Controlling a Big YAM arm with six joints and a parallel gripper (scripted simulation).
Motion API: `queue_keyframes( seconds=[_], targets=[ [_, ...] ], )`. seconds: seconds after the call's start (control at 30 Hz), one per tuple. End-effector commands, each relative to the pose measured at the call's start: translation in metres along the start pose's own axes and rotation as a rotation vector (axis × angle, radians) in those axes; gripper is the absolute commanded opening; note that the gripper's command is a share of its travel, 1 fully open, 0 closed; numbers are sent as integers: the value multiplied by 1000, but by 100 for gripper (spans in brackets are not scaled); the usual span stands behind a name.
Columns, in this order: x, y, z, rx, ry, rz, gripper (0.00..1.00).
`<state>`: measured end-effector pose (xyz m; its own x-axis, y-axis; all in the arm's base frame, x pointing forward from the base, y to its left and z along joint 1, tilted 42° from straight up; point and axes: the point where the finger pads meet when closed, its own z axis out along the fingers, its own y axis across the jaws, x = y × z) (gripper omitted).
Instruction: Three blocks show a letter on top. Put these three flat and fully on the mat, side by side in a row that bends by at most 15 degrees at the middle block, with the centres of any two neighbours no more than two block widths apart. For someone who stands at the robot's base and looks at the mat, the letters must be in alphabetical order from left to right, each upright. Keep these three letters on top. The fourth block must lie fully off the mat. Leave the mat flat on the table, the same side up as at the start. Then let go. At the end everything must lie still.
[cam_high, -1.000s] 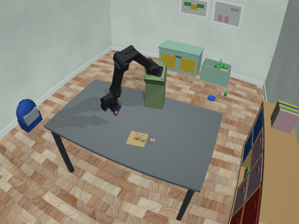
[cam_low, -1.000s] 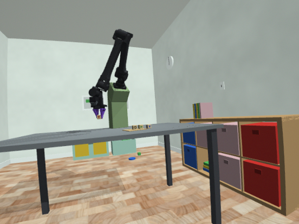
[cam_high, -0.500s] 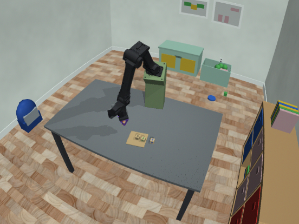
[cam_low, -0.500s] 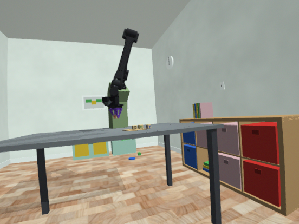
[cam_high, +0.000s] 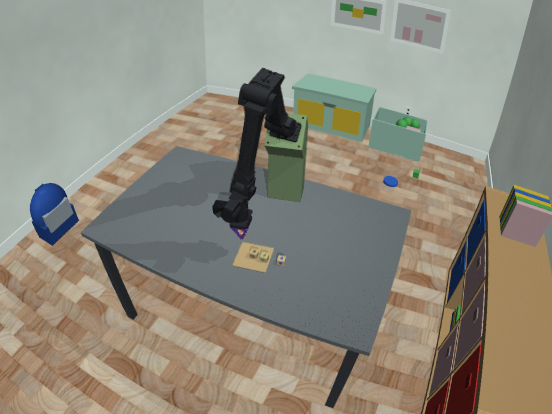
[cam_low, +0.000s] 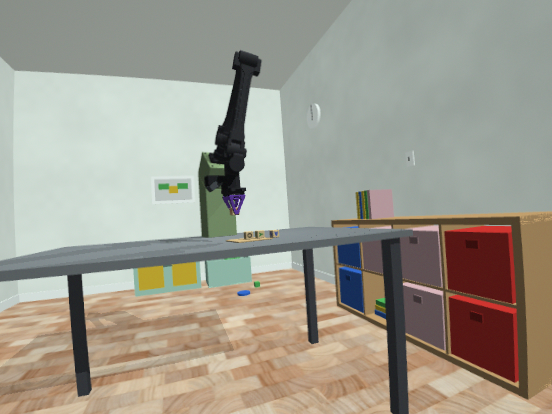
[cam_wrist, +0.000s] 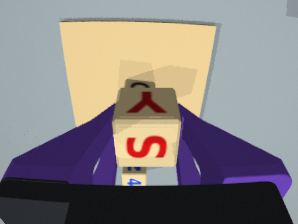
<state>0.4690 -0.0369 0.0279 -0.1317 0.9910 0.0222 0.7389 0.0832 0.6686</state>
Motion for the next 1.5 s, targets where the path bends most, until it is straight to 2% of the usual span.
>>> queue_keyframes(
  seconds=[0.0,0.37,0.47,0.53,0.8,1.23,1.47],
  targets=[
    [-6,9,-11,-28,-26,138,26],
    [-6,9,-11,-30,-25,139,26],
    [-5,16,-9,-46,-25,132,26],
    [-2,6,5,-15,-16,133,26],
    [-4,6,23,-15,-19,137,26],
    [-2,5,83,-13,-16,134,26],
    [1,6,95,-12,-12,130,26]
  ],
)
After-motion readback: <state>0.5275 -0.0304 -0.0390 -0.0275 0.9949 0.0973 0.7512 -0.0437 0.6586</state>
